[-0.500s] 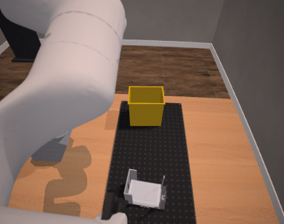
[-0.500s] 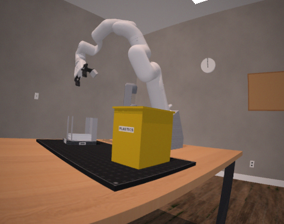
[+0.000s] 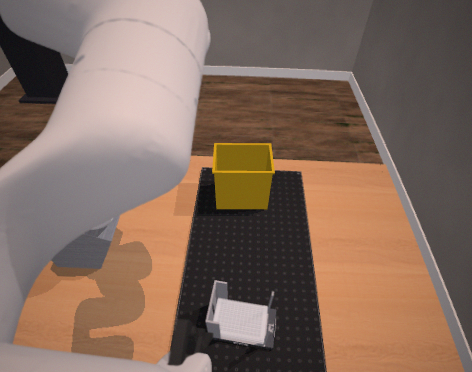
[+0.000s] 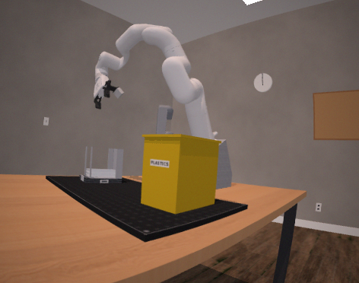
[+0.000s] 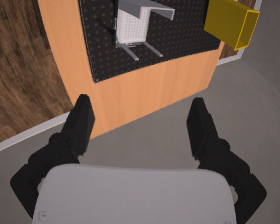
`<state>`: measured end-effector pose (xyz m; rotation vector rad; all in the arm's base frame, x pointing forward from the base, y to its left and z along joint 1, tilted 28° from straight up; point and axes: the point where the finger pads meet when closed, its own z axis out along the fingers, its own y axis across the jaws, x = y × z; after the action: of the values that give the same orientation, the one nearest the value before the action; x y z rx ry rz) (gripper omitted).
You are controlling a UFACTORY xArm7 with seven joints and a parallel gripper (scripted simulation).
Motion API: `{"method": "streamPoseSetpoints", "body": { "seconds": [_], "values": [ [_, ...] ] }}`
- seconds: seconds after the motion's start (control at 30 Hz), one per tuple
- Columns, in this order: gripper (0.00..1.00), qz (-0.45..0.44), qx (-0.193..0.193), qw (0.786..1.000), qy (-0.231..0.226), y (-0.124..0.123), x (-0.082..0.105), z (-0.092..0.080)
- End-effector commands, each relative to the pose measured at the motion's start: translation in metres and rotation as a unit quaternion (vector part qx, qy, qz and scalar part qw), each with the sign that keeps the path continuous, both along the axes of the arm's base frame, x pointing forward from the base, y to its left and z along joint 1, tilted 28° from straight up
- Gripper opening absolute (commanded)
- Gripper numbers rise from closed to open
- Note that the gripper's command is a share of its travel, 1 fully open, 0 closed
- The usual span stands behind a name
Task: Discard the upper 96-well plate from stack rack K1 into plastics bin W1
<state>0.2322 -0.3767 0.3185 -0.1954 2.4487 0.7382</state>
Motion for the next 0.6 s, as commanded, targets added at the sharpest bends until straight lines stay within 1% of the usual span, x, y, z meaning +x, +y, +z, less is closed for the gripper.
{"method": "streamPoseSetpoints", "body": {
  "seconds": [0.0, 0.03, 0.13, 0.23, 0.3, 0.37, 0.53, 0.57],
  "values": [
    [1.0, -0.001, -0.002, 1.0, 0.0, -0.001, -0.001, 0.001],
    [1.0, -0.001, -0.002, 1.0, 0.0, -0.001, -0.001, 0.001],
    [1.0, 0.032, -0.038, 0.999, -0.012, 0.01, 0.007, -0.005],
    [1.0, 0.065, -0.074, 0.995, -0.023, 0.01, 0.007, -0.005],
    [1.0, 0.088, -0.096, 0.991, -0.03, 0.016, 0.01, -0.009],
    [1.0, 0.107, -0.114, 0.987, -0.037, 0.016, 0.01, -0.009],
    [1.0, 0.167, -0.167, 0.97, -0.055, 0.027, 0.016, -0.016],
    [1.0, 0.167, -0.167, 0.97, -0.055, 0.027, 0.016, -0.016]
  ]
}}
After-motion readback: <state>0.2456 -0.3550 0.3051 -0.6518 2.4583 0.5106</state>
